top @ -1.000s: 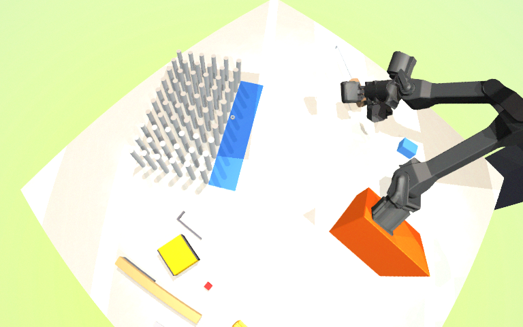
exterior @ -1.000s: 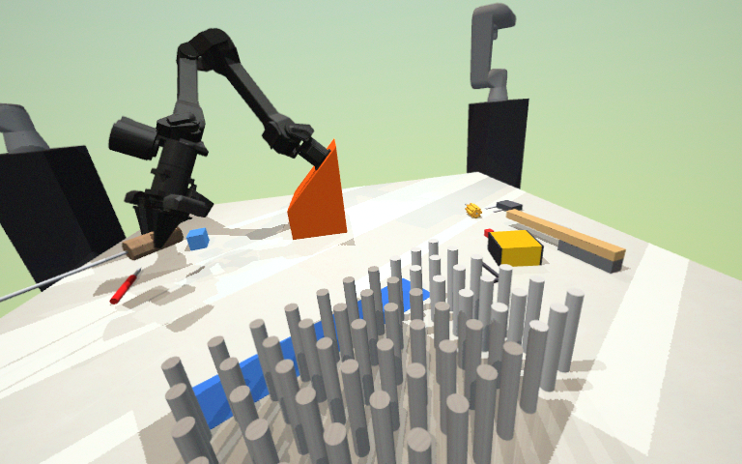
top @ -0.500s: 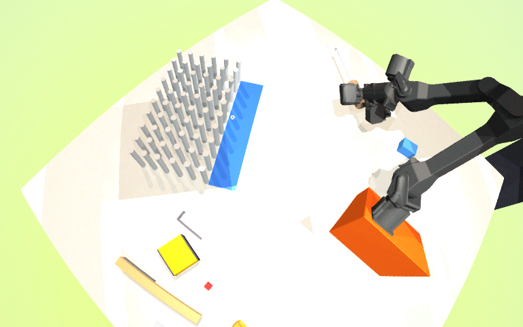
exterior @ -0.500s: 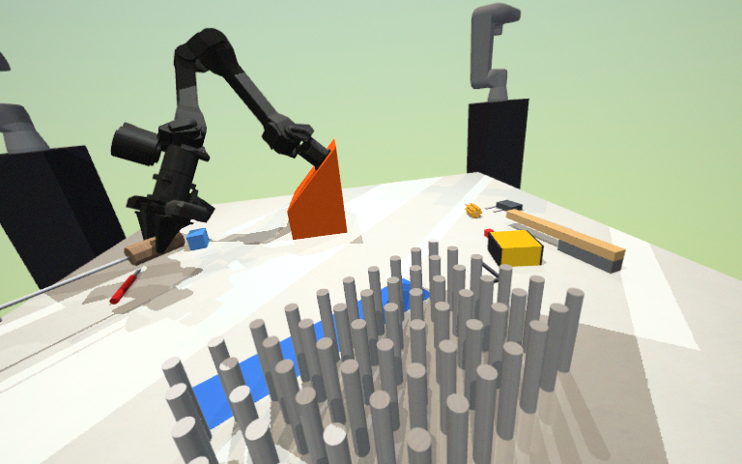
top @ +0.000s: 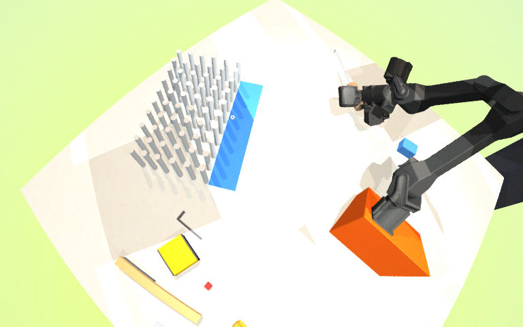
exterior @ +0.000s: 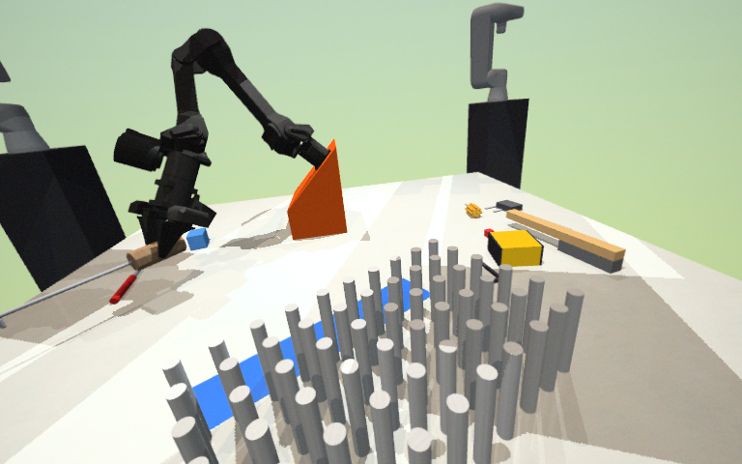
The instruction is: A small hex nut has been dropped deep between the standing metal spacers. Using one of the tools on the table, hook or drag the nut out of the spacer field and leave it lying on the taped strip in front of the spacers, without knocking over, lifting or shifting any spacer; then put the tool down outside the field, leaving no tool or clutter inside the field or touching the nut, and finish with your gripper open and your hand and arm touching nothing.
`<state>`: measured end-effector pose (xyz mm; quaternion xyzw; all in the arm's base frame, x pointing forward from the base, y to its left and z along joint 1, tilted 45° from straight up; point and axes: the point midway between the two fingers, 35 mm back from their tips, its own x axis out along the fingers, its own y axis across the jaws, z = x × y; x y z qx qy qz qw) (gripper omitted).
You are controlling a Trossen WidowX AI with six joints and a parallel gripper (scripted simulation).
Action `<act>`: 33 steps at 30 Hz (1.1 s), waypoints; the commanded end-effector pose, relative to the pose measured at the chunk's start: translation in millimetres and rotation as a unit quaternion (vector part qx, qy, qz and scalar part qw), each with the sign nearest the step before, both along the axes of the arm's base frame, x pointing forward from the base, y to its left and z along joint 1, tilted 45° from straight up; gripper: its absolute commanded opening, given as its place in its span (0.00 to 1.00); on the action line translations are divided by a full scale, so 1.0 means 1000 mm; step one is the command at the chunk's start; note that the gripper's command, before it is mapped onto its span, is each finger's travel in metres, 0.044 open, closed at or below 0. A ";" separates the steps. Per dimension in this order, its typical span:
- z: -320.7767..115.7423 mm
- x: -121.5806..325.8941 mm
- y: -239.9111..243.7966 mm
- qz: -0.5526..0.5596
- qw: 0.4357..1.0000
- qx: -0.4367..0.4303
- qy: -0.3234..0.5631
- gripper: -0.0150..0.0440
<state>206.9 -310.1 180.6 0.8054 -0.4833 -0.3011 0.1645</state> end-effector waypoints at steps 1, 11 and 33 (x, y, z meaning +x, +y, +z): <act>-0.005 0.001 -0.002 0.003 1.000 0.002 0.003 0.25; -0.010 0.000 -0.007 0.003 1.000 0.001 0.003 0.25; -0.021 -0.004 -0.017 0.003 1.000 0.001 0.003 0.25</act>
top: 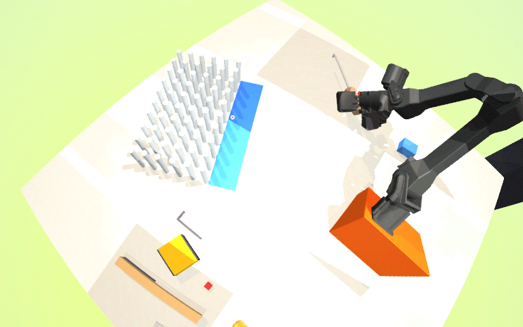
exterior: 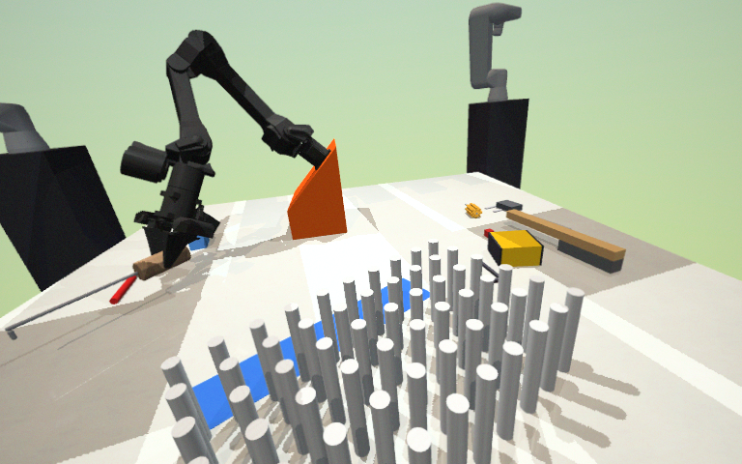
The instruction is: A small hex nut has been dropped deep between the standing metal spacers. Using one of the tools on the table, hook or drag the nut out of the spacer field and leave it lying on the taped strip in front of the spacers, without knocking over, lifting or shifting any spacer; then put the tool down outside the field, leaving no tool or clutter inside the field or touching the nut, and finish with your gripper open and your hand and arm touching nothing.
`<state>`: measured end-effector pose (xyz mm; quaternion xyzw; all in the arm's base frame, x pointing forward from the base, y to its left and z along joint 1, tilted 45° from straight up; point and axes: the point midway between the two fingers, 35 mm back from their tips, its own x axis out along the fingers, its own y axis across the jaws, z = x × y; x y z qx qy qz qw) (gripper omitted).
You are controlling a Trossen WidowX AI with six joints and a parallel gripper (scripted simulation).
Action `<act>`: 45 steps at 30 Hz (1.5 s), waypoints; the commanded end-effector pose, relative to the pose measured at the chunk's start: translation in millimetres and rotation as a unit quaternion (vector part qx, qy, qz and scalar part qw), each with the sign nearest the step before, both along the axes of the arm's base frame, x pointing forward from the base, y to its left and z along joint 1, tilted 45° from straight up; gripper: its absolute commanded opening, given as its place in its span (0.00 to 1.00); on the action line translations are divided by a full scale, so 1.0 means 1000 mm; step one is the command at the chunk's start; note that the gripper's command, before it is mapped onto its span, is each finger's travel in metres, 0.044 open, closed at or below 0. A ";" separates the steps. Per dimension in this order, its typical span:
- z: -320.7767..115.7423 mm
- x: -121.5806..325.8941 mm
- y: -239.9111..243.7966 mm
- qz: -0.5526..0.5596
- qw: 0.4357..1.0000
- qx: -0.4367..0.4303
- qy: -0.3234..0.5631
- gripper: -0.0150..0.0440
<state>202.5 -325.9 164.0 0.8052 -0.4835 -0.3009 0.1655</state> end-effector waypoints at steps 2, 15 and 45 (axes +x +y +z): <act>-0.006 0.000 -0.002 0.003 1.000 0.002 0.003 0.25; -0.012 -0.002 -0.008 0.003 1.000 0.001 0.003 0.25; -0.028 -0.010 -0.020 0.003 1.000 0.000 0.003 0.25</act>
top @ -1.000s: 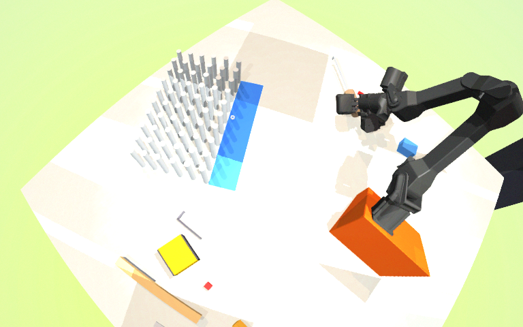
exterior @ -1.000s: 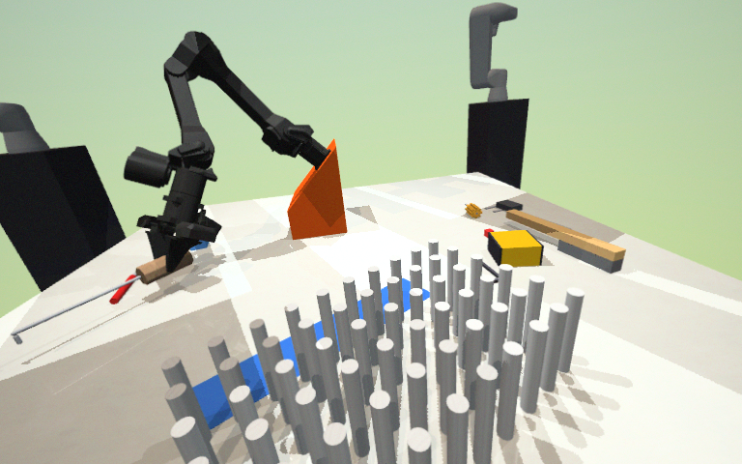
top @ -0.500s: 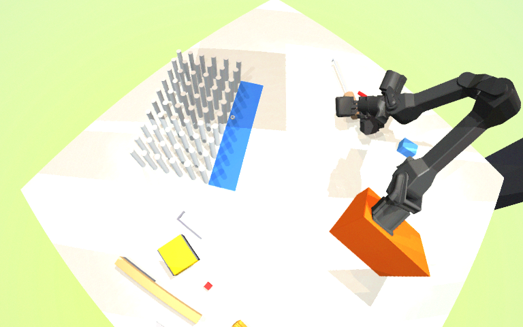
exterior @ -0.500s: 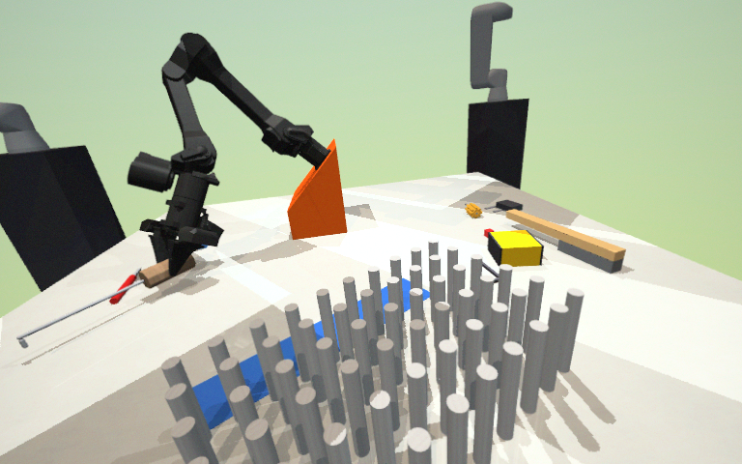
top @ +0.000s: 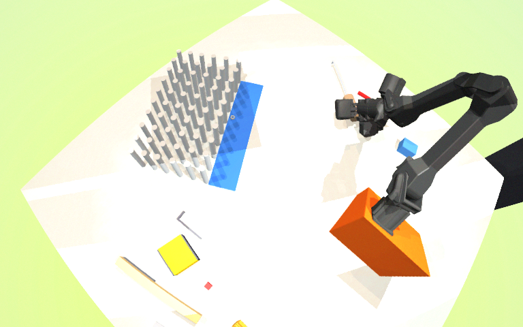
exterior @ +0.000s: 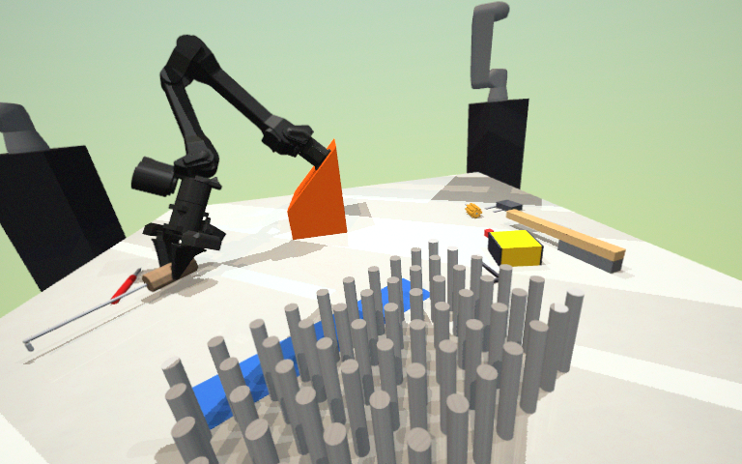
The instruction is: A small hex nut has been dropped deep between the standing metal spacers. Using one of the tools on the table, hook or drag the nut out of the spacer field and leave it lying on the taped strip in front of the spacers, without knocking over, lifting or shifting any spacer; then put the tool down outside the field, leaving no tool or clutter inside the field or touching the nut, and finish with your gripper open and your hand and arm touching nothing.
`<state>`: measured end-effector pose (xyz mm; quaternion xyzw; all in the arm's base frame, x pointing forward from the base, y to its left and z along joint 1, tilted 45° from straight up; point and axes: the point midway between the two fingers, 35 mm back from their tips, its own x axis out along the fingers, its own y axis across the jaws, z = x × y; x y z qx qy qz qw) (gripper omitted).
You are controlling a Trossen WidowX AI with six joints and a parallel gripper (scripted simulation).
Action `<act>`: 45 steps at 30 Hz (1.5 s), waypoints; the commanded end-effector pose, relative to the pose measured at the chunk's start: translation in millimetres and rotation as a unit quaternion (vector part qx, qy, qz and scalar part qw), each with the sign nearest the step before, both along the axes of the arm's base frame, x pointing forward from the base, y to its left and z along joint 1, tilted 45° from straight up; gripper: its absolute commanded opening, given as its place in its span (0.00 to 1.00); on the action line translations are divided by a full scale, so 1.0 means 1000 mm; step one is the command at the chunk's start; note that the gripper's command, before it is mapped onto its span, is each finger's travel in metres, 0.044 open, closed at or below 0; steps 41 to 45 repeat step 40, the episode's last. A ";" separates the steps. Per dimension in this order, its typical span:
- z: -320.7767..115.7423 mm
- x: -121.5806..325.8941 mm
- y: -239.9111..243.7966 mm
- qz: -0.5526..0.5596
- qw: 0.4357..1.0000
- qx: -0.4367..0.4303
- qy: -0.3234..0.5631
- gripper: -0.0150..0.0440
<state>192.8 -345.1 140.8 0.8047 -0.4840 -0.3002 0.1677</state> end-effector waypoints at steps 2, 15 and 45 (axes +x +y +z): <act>-0.006 0.000 -0.002 0.003 1.000 0.002 0.003 0.25; -0.012 -0.004 -0.006 0.003 1.000 0.001 0.003 0.25; -0.012 -0.006 -0.009 0.000 1.000 -0.001 0.000 1.00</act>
